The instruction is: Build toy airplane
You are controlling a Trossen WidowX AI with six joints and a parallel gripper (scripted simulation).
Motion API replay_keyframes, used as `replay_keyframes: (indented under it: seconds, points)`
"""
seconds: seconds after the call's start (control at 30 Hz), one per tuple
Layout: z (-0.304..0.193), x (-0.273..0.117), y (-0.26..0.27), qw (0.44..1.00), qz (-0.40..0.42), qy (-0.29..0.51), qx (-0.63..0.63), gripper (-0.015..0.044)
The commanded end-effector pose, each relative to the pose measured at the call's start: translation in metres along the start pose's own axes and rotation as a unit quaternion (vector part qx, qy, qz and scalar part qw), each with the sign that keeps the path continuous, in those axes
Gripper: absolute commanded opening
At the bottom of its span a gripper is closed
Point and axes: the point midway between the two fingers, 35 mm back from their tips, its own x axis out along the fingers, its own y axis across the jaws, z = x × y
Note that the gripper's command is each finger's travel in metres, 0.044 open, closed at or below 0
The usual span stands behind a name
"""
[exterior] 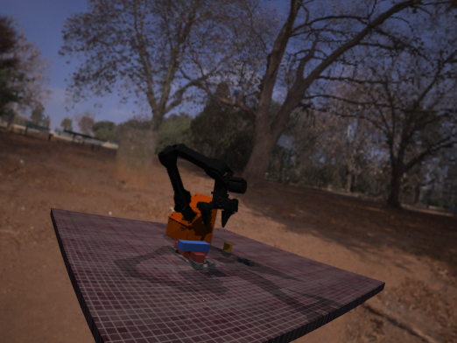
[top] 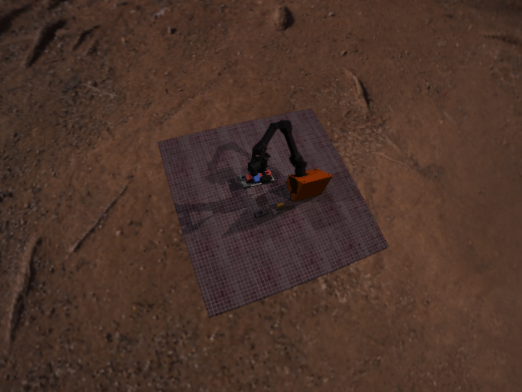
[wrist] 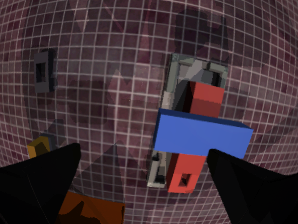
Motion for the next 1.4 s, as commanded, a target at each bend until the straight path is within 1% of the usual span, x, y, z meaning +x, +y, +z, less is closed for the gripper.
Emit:
replay_keyframes:
  seconds: [0.0,0.2,0.27,0.33,0.57,0.6,0.67,0.73,0.9,1.0,1.37]
  points:
    - [-0.012,0.0,0.07,1.0,0.009,0.005,-0.008,0.044]
    - [-0.052,0.005,0.155,1.0,0.0,0.011,-0.006,0.044]
    - [-0.071,0.01,0.178,1.0,-0.009,0.013,-0.004,0.044]
    - [-0.084,0.013,0.191,1.0,-0.016,0.013,-0.001,0.044]
    - [-0.085,0.017,0.192,1.0,-0.017,0.013,-0.001,0.044]
    - [-0.084,0.026,0.192,1.0,-0.017,0.013,-0.001,0.044]
    - [-0.085,0.058,0.191,1.0,-0.017,0.013,-0.001,0.044]
    - [-0.086,0.07,0.19,1.0,-0.018,0.013,-0.001,0.044]
    - [-0.086,0.071,0.19,1.0,-0.018,0.013,-0.001,0.044]
    - [-0.087,0.084,0.189,1.0,-0.018,0.013,0.0,0.044]
    - [-0.086,0.096,0.189,1.0,-0.018,0.012,-0.001,0.044]
